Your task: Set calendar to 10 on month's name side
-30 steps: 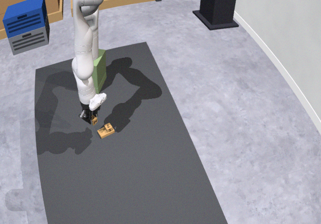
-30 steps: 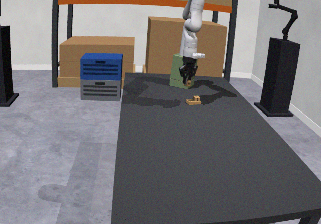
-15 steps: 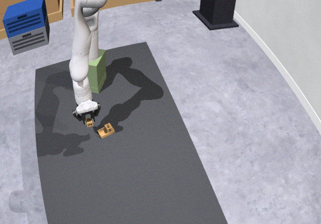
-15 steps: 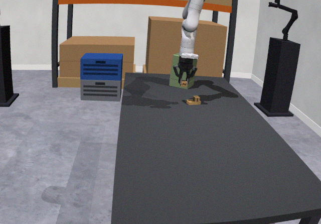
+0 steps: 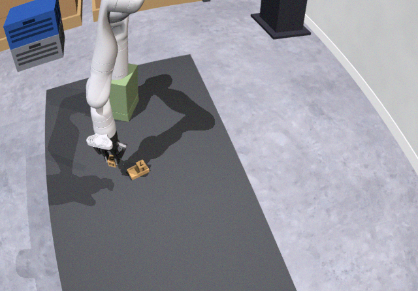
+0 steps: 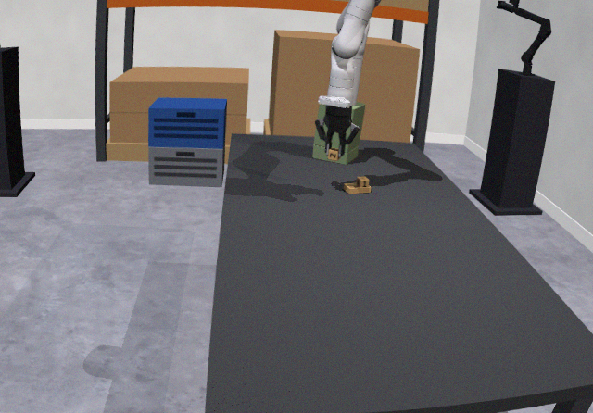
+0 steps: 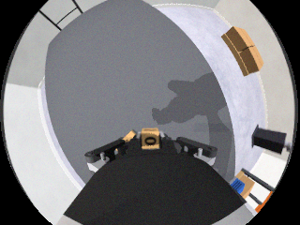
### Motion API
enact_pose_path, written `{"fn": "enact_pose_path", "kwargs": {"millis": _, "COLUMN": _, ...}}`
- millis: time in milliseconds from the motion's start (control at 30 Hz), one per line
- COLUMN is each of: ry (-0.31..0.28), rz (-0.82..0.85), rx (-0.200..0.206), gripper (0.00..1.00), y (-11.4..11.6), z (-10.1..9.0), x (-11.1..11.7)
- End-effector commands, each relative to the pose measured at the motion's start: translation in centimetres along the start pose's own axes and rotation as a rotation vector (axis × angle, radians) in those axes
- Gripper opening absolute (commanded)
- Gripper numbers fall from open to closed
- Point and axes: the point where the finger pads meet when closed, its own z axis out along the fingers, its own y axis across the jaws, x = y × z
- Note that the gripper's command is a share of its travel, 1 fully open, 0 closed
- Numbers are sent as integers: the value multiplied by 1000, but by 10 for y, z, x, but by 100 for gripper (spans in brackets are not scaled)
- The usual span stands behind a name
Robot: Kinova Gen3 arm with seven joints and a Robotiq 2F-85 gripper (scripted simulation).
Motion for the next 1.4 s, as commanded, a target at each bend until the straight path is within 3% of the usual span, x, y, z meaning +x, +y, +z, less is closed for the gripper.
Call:
{"fn": "enact_pose_path", "kwargs": {"millis": 0, "ry": -28, "rz": 126, "rx": -9, "gripper": 26, "y": 0, "z": 2, "x": 3}}
{"fn": "enact_pose_path", "kwargs": {"millis": 733, "ry": -13, "rz": 677, "rx": -4, "gripper": 26, "y": 11, "z": 2, "x": 17}}
{"fn": "enact_pose_path", "kwargs": {"millis": 1367, "ry": -9, "rz": 826, "rx": 0, "gripper": 26, "y": 13, "z": 2, "x": 22}}
